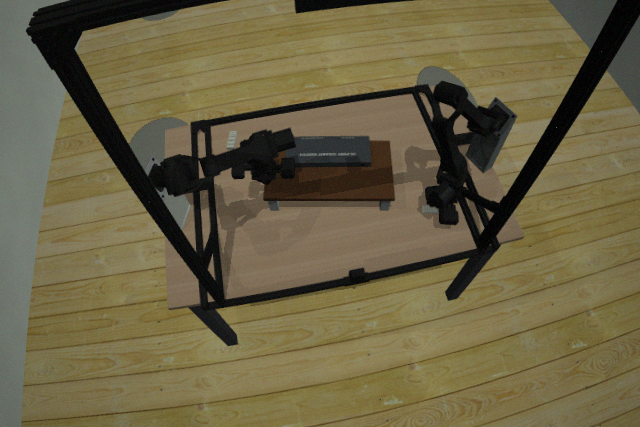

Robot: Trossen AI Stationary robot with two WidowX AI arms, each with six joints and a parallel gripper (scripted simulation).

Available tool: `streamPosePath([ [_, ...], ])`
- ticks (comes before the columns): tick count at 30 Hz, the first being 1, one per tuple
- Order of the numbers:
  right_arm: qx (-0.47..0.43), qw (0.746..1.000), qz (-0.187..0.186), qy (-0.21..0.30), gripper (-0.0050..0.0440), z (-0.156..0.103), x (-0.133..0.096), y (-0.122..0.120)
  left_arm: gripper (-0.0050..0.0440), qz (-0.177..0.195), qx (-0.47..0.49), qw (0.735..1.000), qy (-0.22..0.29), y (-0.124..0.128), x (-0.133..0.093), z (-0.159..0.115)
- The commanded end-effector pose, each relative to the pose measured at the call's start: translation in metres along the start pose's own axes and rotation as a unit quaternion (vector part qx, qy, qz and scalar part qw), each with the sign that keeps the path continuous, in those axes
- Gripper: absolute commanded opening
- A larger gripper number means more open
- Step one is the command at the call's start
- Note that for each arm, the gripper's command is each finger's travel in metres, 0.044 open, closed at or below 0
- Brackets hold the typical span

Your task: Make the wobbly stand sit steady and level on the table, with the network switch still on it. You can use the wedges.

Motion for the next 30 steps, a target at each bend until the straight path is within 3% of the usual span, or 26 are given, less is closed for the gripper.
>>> streamPosePath([
  [1,-0.003,1.0,-0.001,0.003,0.0,-0.0007,-0.0604,-0.0007,0.0,0.0,0.0,1.0,0.0,0.0,0.0,0.0],
  [17,-0.003,1.0,-0.001,0.003,0.0,-0.0007,-0.0604,-0.0007,0.0,0.0,0.0,1.0,0.0,0.0,0.0,0.0],
  [18,0.133,0.991,-0.002,0.003,0.0,-0.0006,-0.0604,-0.0006,0.0,0.0,0.0,1.0,0.0,0.0,0.0,0.0],
  [22,0.241,0.971,-0.002,0.002,0.0,-0.0007,-0.0604,-0.0007,0.0,0.0,0.0,1.0,0.0,0.0,0.0,0.0],
  [30,0.248,0.969,-0.002,0.002,0.0,-0.0007,-0.0604,-0.0006,0.0,0.0,0.0,1.0,0.0,0.0,0.0,0.0],
])
Point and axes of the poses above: on each arm, the point midway between the two fingers, 35 mm back from their tips, its own x axis out along the fingers, its own y axis across the jaws, z = x × y, the point moved 4 cm from there along -x, back along the fingers, and after that the axes turned 1 degree about -x, right-handed, at the moved point
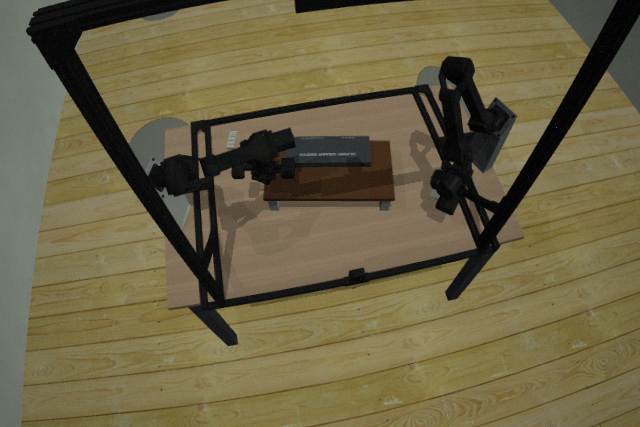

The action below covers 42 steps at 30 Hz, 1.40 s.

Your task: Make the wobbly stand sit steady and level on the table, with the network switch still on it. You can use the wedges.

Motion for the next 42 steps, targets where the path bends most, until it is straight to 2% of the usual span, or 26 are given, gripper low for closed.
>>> streamPosePath([
  [1,0.024,0.999,0.009,-0.025,0.0,0.0087,-0.0028,0.0073,0.0,0.0,0.0,1.0,0.0,0.0,0.0,0.0],
  [21,0.024,0.999,0.009,-0.025,0.0,0.0087,-0.0028,0.0073,0.0,0.0,0.0,1.0,0.0,0.0,0.0,0.0],
  [22,0.16,0.987,0.012,-0.022,0.0,0.0088,-0.0028,0.0074,0.0,0.0,0.0,1.0,0.0,0.0,0.0,0.0],
  [26,0.267,0.963,0.015,-0.022,0.0,0.0087,-0.0028,0.0073,0.0,0.0,0.0,1.0,0.0,0.0,0.0,0.0],
  [38,0.267,0.963,0.015,-0.022,0.0,0.0087,-0.0028,0.0073,0.0,0.0,0.0,1.0,0.0,0.0,0.0,0.0],
  [39,0.394,0.919,0.019,-0.019,0.0,0.0087,-0.0028,0.0072,0.0,0.0,0.0,1.0,0.0,0.0,0.0,0.0],
  [42,0.468,0.884,0.02,-0.018,0.0,0.0087,-0.0028,0.0073,0.0,0.0,0.0,1.0,0.0,0.0,0.0,0.0],
])
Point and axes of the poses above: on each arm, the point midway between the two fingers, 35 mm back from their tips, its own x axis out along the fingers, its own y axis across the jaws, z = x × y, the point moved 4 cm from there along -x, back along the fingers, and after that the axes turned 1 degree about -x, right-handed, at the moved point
